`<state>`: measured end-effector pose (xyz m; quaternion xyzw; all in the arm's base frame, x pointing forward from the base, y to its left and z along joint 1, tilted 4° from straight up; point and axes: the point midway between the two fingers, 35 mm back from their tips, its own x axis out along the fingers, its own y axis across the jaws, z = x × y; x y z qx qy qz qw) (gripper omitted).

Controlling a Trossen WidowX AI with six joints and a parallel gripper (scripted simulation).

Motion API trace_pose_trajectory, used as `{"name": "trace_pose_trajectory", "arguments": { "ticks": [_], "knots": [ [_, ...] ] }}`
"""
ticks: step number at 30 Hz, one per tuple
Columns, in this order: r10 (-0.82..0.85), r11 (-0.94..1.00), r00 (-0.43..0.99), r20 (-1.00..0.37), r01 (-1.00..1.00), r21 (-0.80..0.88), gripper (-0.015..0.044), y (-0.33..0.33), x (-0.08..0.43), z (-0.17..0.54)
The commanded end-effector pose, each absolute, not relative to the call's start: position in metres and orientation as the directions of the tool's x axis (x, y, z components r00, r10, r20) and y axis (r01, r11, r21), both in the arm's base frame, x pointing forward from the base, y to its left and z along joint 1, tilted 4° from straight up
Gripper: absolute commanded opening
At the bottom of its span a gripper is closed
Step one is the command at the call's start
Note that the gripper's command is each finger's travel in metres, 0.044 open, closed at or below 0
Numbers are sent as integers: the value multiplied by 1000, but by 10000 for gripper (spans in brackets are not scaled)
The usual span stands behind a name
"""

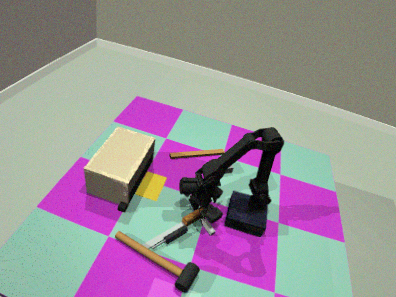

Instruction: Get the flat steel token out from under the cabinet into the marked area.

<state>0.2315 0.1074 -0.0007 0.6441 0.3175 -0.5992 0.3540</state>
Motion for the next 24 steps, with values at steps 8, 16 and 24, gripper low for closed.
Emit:
{"name": "trace_pose_trajectory", "arguments": {
  "ticks": [8,16,24],
  "knots": [
    [-6,-515,80,-997,854,72,0,111,232,0],
    [-7,-560,81,-997,825,71,0,113,231,0],
    [-8,-604,81,-997,794,70,0,115,231,0]
  ]
}}
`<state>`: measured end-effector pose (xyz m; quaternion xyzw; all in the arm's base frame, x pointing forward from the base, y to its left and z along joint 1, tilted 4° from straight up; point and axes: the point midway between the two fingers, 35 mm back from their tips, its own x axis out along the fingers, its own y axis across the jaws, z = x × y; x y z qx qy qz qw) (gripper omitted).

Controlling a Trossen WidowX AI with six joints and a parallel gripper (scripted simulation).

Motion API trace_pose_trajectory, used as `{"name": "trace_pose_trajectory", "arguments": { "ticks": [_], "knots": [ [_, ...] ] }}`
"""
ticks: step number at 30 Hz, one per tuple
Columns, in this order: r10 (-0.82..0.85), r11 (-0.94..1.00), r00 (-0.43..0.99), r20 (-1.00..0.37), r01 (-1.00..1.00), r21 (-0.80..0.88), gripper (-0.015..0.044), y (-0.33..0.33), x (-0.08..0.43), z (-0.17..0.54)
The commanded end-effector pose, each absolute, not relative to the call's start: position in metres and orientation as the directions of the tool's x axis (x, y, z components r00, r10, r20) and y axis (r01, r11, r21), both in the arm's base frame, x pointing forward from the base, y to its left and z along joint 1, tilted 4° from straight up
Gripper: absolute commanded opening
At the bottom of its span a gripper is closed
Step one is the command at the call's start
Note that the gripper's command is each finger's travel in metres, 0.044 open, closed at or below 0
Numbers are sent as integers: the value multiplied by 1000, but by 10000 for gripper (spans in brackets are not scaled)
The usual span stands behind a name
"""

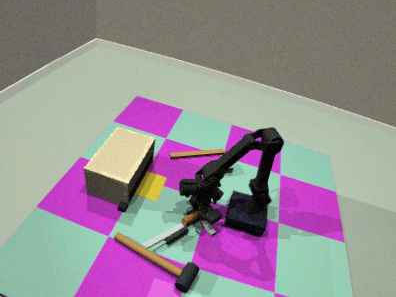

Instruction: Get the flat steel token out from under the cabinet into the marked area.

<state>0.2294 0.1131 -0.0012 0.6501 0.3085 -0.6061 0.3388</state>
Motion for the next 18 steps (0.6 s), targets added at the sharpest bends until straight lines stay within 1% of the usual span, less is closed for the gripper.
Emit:
{"name": "trace_pose_trajectory", "arguments": {
  "ticks": [1,18],
  "knots": [
    [-8,-609,81,-997,790,69,0,115,231,0],
    [-9,-692,81,-997,719,64,0,123,230,0]
  ]
}}
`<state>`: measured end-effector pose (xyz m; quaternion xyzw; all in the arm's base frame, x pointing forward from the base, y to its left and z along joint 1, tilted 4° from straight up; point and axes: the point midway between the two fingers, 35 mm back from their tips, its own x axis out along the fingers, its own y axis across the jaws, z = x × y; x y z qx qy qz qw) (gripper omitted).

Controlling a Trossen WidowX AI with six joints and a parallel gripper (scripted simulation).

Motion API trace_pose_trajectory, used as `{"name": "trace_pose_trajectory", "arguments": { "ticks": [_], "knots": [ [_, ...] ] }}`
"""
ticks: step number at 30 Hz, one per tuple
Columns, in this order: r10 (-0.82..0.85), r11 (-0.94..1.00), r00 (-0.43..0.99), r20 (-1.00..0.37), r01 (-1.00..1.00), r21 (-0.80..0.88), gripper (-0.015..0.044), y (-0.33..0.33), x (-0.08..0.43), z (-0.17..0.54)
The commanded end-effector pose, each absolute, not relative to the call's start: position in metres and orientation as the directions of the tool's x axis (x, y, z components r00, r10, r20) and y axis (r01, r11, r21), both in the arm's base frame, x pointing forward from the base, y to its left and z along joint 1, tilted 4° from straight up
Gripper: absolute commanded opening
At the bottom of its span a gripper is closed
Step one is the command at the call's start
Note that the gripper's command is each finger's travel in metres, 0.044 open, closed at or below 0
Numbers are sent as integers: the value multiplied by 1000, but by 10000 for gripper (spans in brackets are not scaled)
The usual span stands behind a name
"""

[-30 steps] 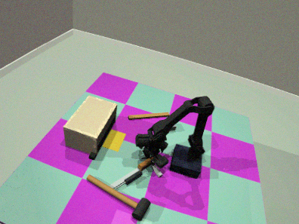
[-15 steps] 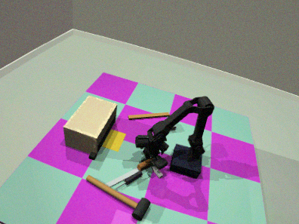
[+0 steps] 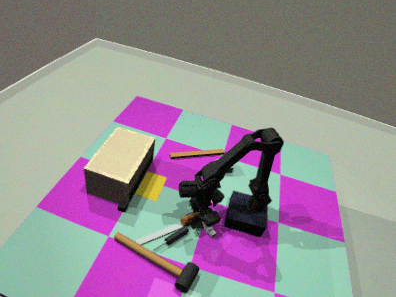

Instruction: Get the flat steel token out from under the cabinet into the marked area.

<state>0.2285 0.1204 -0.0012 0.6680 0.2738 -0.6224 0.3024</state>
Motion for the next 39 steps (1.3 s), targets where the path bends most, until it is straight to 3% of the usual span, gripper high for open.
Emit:
{"name": "trace_pose_trajectory", "arguments": {
  "ticks": [1,13,39],
  "knots": [
    [-9,-696,81,-997,715,64,0,123,230,0],
    [-3,-730,80,-997,681,57,0,128,230,0],
    [-3,-575,80,-997,815,67,0,129,230,0]
  ]
}}
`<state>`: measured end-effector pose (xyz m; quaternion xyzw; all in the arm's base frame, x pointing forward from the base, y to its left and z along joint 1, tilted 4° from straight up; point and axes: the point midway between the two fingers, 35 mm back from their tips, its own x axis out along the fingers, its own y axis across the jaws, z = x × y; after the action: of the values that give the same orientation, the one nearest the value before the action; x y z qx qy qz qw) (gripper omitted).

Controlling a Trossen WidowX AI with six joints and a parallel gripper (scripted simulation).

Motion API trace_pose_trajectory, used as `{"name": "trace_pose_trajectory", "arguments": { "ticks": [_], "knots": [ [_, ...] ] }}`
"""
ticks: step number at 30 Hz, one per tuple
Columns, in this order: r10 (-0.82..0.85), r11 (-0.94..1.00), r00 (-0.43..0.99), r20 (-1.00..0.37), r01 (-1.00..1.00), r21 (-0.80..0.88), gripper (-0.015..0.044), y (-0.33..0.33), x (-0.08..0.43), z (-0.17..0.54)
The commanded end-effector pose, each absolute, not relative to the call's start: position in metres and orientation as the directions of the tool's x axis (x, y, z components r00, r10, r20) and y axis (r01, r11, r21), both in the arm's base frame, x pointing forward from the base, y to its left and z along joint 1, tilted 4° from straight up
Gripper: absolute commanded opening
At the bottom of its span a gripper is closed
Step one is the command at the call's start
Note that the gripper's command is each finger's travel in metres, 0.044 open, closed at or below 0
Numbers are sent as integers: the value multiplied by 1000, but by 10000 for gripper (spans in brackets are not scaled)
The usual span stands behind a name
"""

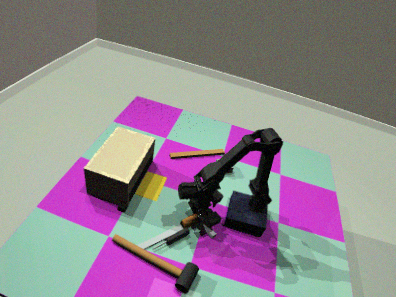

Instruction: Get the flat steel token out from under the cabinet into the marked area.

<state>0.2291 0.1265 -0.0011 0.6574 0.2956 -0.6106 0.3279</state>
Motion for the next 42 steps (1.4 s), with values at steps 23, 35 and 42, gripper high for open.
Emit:
{"name": "trace_pose_trajectory", "arguments": {
  "ticks": [23,35,42],
  "knots": [
    [-4,-444,81,-997,893,74,0,129,230,0],
    [-6,-515,81,-997,854,73,0,131,229,0],
    [-7,-558,81,-997,827,72,0,132,229,0]
  ]
}}
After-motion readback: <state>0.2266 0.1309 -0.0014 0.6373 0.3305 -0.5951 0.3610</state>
